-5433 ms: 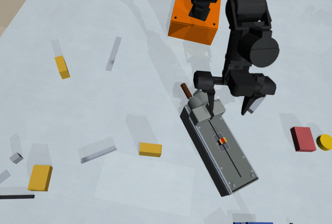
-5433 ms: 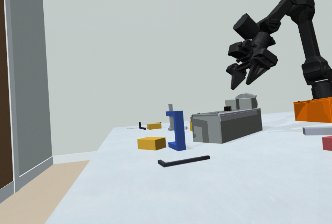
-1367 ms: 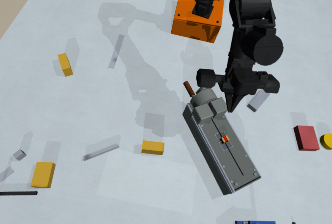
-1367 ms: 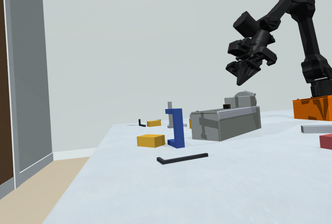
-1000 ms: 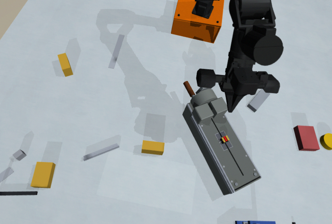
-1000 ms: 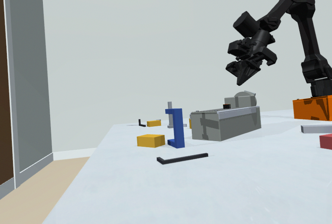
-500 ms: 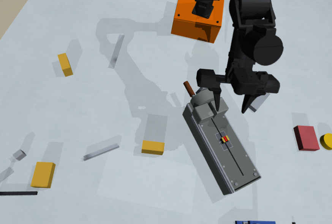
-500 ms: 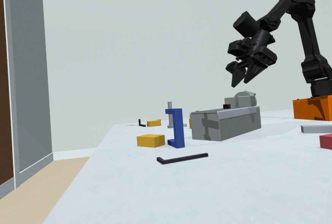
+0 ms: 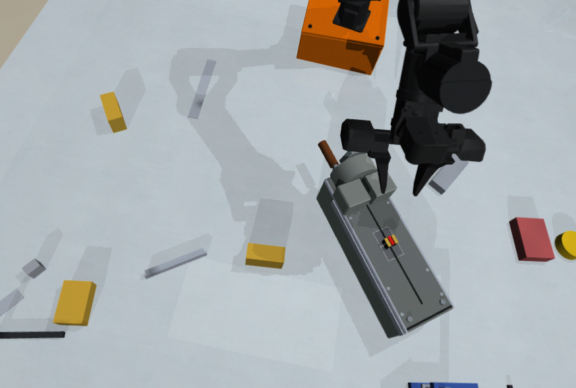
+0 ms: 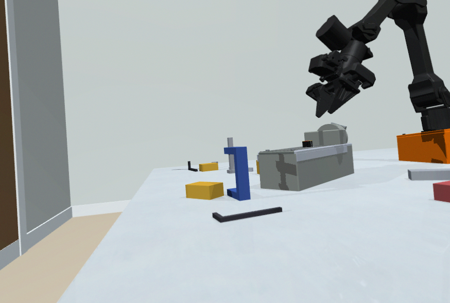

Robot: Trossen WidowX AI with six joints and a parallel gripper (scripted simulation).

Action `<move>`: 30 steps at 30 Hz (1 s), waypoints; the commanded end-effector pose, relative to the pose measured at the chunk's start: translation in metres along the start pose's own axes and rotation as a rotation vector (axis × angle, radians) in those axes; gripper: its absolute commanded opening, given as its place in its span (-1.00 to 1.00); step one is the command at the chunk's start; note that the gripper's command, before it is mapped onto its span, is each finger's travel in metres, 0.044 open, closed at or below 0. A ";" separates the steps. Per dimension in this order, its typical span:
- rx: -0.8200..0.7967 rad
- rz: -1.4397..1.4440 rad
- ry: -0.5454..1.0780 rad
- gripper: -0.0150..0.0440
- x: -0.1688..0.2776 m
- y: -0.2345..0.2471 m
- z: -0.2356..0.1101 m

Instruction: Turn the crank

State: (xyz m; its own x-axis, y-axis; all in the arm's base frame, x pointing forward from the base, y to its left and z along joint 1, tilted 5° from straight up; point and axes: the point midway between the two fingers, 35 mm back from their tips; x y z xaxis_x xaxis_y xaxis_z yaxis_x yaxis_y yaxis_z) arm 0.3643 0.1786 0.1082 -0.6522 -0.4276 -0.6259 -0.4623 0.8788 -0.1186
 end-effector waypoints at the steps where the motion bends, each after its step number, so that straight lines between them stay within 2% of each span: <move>1: 0.000 0.000 0.000 -0.07 0.000 0.000 0.000; 6: 0.000 0.000 0.000 -0.49 0.000 0.000 0.000; 23: -0.001 0.000 0.000 -0.49 0.000 0.000 0.000; 30: -0.001 0.000 0.000 0.13 0.000 0.000 0.000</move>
State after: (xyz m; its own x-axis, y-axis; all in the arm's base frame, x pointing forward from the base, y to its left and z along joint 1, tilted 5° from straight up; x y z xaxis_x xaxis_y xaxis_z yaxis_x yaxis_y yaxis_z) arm 0.3642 0.1789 0.1081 -0.6522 -0.4271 -0.6262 -0.4632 0.8785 -0.1168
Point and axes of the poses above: the point midway between the two fingers, 35 mm back from their tips, its own z axis out along the fingers, its own y axis across the jaws, x = y × z, and after that the axes turned 13 degrees about -z, right-handed
